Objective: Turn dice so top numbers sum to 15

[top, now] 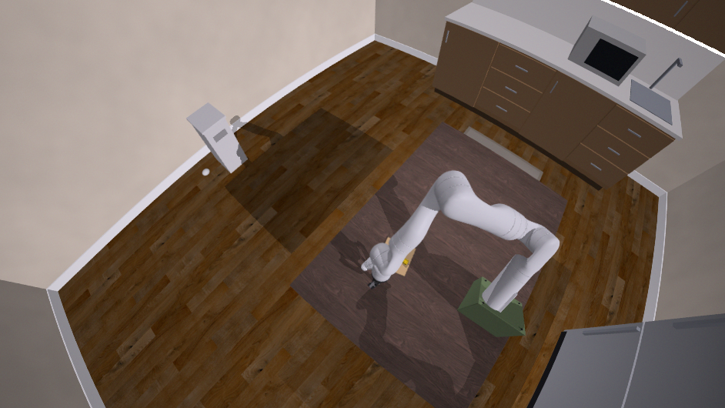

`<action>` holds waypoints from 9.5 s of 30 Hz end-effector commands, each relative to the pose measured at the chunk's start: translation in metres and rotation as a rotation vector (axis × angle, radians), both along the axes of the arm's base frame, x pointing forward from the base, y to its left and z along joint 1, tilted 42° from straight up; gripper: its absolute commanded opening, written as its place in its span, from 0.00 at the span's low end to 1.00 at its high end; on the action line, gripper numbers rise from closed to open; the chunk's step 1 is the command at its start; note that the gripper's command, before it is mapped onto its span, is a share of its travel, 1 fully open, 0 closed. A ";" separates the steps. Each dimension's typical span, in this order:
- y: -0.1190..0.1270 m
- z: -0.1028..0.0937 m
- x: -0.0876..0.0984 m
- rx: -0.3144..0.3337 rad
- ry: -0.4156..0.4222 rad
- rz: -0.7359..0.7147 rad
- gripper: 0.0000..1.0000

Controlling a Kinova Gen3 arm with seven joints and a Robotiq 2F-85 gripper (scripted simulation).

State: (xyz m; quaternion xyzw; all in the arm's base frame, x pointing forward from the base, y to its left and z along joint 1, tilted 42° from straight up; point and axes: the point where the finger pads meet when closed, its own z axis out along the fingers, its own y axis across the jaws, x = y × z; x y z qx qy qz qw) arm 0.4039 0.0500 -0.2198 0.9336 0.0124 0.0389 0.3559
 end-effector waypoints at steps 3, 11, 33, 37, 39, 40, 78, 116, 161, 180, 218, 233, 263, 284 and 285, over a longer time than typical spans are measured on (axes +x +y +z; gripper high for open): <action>0.012 0.012 0.000 0.003 -0.002 0.002 0.15; 0.050 0.055 -0.005 0.003 -0.002 0.002 0.15; 0.058 0.084 -0.003 0.002 0.005 0.013 0.15; 0.006 0.136 0.011 -0.005 0.049 0.066 0.15; -0.008 0.148 0.012 -0.007 0.062 0.078 0.15; -0.018 0.158 0.012 -0.007 0.072 0.087 0.15; -0.072 0.118 0.017 -0.007 0.082 0.096 0.15; -0.092 0.095 0.019 -0.007 0.082 0.096 0.15; -0.095 0.092 0.020 -0.007 0.082 0.096 0.15; -0.095 0.092 0.020 -0.007 0.082 0.096 0.15; -0.094 0.094 0.020 -0.007 0.082 0.096 0.35; -0.053 0.139 0.014 -0.007 0.082 0.096 0.35; -0.035 0.159 0.012 -0.007 0.082 0.096 1.00; -0.173 0.258 -0.005 0.025 -0.183 -0.201 0.35; -0.173 0.258 -0.005 0.025 -0.183 -0.201 0.35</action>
